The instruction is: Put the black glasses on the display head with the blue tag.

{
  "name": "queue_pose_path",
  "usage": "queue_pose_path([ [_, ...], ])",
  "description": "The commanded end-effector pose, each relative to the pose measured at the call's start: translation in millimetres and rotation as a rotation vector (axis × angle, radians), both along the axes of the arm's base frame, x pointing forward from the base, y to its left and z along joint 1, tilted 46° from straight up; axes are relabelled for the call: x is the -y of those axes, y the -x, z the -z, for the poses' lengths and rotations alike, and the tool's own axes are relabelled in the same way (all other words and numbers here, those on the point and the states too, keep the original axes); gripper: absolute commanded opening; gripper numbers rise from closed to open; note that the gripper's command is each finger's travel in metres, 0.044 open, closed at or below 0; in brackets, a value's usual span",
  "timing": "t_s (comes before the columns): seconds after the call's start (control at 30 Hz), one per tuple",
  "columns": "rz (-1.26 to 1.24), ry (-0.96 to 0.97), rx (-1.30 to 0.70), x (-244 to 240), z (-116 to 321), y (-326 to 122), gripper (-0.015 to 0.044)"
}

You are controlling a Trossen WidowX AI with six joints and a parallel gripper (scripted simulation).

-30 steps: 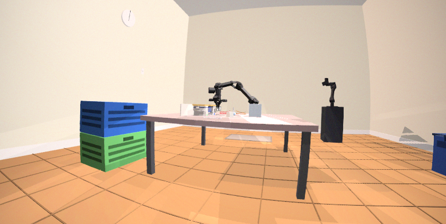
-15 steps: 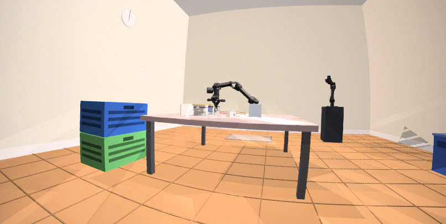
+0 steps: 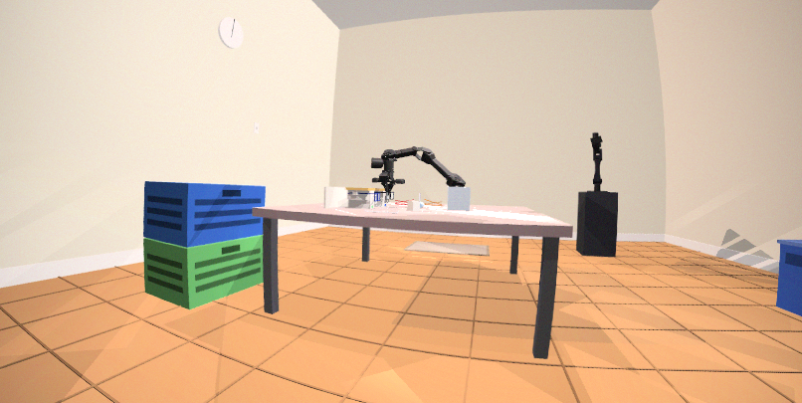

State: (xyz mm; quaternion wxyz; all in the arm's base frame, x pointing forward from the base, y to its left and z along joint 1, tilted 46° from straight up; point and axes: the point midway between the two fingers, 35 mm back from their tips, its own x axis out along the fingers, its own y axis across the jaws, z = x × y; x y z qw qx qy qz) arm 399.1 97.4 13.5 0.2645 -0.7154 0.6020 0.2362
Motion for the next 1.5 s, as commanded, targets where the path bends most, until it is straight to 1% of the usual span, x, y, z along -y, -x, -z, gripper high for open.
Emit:
queue_pose_path([
  [0.0,-0.004,0.005,-0.003,1.1,0.4,-0.3,0.0000],
  [0.67,-0.004,0.005,-0.003,4.6,3.8,-1.2,0.0000],
  [0.8,0.000,0.000,0.001,3.3,3.2,-1.1,0.0105],
  [1.07,0.000,0.000,0.001,3.3,3.2,-1.1,0.0107],
  [1.27,0.010,-0.058,-0.028,-17.1,-17.9,4.1,0.0107],
  [1.47,0.010,-0.058,-0.029,-17.8,-18.5,12.2,0.0107],
])
